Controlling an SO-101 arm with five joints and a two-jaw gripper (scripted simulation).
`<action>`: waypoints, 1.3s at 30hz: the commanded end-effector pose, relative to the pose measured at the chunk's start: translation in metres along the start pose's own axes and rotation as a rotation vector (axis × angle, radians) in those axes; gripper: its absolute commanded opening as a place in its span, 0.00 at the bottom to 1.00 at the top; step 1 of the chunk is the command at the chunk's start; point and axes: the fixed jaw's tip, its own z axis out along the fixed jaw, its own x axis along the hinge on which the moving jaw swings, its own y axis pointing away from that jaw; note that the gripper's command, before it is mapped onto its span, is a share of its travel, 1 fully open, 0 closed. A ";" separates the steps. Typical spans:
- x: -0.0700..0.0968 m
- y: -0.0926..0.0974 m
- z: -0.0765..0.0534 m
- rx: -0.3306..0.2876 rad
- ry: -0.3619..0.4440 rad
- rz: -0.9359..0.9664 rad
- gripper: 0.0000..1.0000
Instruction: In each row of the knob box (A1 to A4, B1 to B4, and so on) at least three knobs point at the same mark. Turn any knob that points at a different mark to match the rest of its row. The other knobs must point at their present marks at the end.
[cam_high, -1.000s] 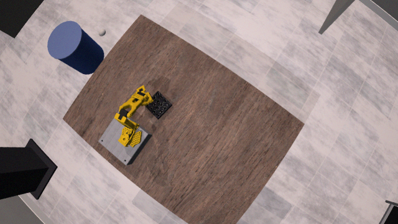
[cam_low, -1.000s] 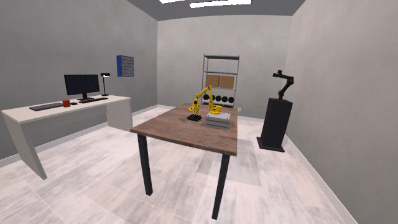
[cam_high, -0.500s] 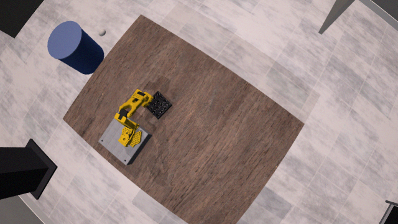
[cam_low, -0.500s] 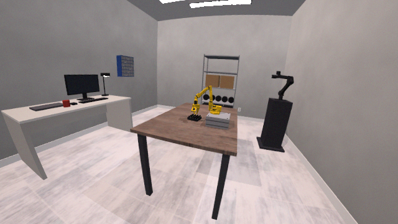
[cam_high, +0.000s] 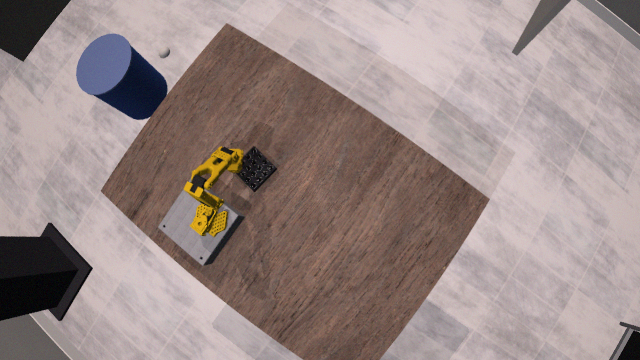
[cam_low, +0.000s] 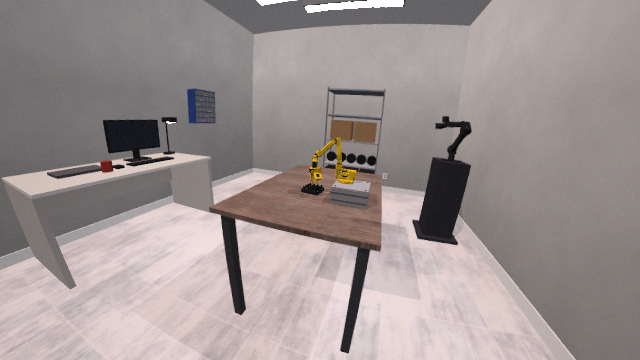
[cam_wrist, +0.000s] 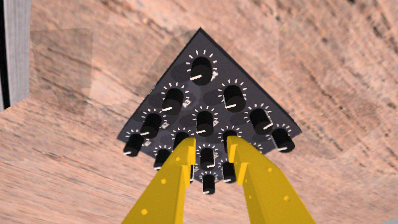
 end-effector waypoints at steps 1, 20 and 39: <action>0.001 -0.001 -0.002 0.017 0.006 -0.088 0.09; 0.006 -0.004 -0.002 0.014 0.012 -0.800 0.09; 0.008 -0.007 -0.002 0.011 0.016 -1.300 0.09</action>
